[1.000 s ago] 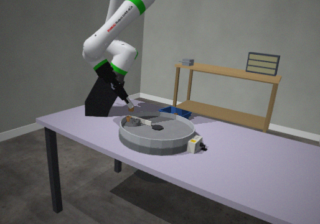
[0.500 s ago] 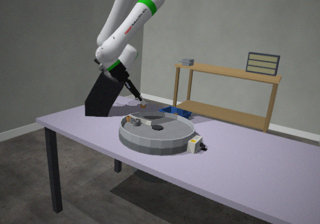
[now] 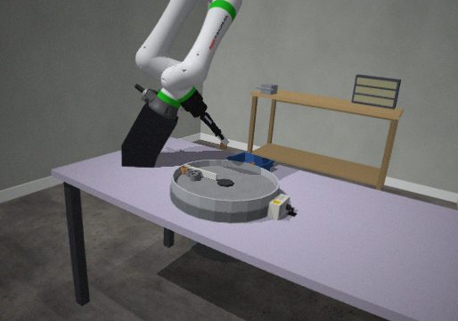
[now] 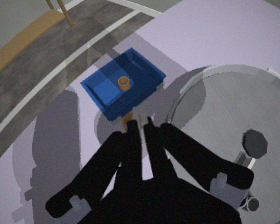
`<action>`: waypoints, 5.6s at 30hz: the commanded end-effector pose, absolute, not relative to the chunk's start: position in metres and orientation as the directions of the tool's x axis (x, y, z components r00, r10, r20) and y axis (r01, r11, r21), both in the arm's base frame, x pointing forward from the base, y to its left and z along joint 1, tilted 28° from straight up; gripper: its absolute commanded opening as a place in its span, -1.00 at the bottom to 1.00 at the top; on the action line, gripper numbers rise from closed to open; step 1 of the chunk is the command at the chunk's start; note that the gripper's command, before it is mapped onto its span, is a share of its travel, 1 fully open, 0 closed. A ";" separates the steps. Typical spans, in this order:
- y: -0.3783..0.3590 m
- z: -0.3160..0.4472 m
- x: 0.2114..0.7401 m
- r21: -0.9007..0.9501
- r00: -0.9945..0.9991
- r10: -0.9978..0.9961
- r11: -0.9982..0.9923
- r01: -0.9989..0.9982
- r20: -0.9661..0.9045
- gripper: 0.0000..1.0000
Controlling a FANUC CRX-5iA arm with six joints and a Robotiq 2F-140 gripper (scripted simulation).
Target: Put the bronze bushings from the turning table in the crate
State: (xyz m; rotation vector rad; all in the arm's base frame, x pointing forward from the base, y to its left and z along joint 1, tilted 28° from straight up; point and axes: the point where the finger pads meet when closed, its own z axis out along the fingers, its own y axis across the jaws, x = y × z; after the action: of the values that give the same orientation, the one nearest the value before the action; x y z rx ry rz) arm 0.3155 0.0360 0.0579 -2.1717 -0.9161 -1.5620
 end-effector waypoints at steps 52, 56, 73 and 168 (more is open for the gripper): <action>0.169 0.109 0.363 0.234 0.064 0.478 -0.536 0.811 0.876 -1.00; 0.169 0.109 0.363 0.234 0.064 0.478 -0.536 0.811 0.876 -1.00; 0.169 0.108 0.364 0.234 0.064 0.478 -0.536 0.811 0.876 -1.00; 0.191 0.021 0.405 0.233 0.065 0.479 -0.536 0.811 0.876 -1.00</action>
State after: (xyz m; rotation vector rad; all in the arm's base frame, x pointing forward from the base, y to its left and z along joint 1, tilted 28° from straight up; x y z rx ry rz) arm 0.4042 0.1912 0.0216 -2.0297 -1.2936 -1.4602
